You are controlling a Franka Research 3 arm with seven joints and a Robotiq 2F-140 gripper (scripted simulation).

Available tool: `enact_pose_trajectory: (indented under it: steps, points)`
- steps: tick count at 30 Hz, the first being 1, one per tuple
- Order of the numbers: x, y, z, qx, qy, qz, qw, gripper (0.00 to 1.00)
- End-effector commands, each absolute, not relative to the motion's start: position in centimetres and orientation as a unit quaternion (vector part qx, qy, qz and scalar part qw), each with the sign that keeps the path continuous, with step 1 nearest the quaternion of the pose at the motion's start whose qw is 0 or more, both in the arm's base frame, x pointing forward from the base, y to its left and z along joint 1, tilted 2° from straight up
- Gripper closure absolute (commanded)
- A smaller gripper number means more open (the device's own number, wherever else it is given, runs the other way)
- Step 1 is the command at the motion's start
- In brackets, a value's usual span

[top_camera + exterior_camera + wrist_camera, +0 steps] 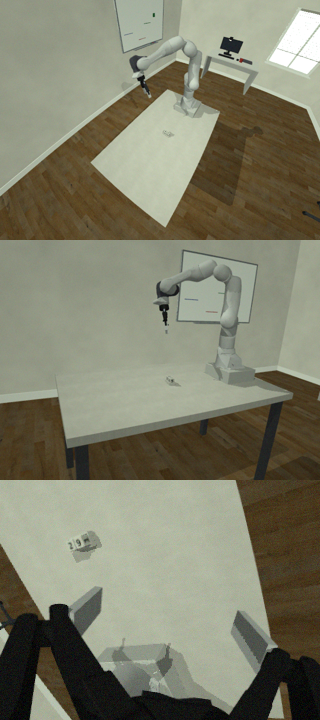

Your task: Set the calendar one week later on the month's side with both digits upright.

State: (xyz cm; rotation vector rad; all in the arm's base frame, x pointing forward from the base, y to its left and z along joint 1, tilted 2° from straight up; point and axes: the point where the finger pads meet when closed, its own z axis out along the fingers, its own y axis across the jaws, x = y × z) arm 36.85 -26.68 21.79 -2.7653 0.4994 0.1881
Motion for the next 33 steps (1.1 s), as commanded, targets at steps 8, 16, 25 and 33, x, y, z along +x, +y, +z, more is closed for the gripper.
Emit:
enact_pose_trajectory:
  steps: [8,16,25,33]
  points:
    - [36.9,-26.7,21.8,-0.969,0.175,0.066,0.162,0.0]
    - [36.9,-26.7,21.8,-0.969,0.175,0.066,0.162,0.0]
    - [41.6,-19.2,18.0,-0.983,0.133,0.075,0.106,0.0]
    - [45.2,-7.8,13.5,-0.995,0.066,0.059,0.041,0.0]
